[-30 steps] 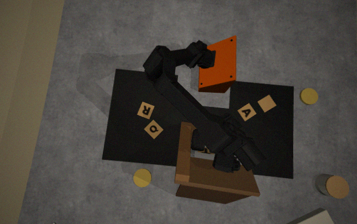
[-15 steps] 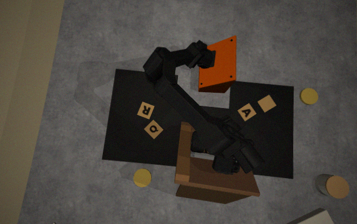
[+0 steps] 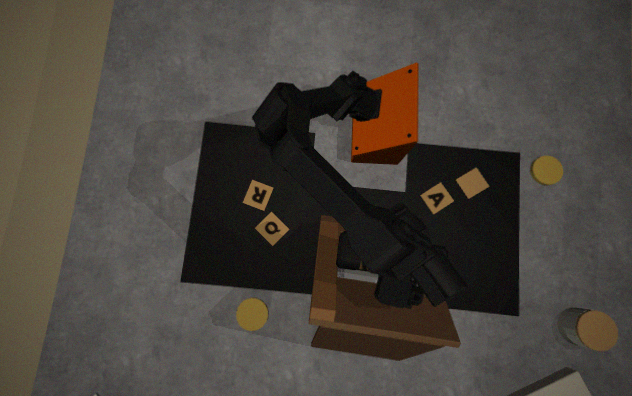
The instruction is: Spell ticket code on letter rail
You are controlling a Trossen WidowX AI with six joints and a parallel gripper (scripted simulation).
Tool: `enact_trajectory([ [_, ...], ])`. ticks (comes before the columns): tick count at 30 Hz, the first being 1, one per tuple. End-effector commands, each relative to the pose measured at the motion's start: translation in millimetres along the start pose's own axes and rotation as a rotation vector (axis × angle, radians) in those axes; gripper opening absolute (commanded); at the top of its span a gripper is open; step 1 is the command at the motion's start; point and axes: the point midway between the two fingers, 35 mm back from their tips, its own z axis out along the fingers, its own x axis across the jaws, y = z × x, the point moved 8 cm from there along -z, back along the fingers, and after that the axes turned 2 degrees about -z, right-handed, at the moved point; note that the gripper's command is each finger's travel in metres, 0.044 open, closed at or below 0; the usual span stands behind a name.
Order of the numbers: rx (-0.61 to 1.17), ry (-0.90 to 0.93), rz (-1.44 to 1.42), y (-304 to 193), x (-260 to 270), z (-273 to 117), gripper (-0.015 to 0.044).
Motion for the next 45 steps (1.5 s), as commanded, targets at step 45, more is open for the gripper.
enact_trajectory([
  [45, -0.001, -0.003, -0.005, -2, -12, -2, 0.0000],
])
